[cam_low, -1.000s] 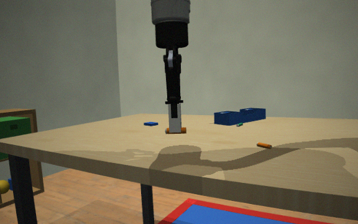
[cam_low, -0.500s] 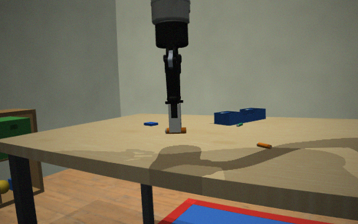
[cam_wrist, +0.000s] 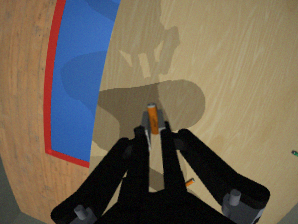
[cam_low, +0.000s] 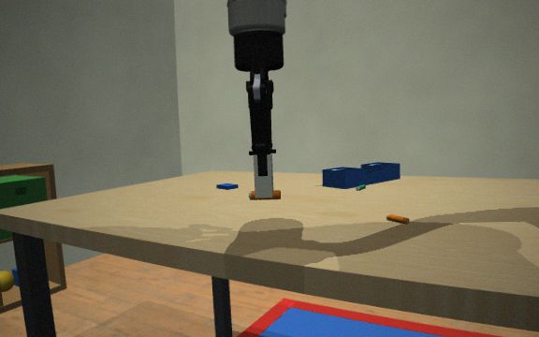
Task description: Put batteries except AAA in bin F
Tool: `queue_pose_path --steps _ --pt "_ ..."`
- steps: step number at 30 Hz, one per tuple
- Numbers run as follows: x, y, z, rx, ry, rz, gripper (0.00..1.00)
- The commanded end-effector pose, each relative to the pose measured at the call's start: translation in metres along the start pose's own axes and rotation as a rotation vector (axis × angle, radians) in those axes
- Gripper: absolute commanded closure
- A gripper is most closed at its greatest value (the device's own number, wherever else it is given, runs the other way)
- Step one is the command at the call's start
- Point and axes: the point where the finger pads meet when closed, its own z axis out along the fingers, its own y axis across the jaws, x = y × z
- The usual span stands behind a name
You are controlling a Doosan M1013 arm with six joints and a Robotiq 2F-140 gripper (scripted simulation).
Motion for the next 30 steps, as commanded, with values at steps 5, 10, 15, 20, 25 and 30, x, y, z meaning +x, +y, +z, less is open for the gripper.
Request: queue_pose_path --steps 5,10,15,20,25,30 --pt "0.0004 -0.0002 -0.0121 0.001 0.003 -0.006 0.85" --pt "0.0004 -0.0002 -0.0121 0.001 0.003 -0.006 0.85" --pt "0.0004 -0.0002 -0.0121 0.001 0.003 -0.006 0.85" --pt "0.0004 -0.0002 -0.0121 0.001 0.003 -0.006 0.85" --pt "0.0004 -0.0002 -0.0121 0.001 0.003 -0.006 0.85" --pt "-0.0024 0.0052 -0.0120 0.001 0.003 -0.006 0.85"
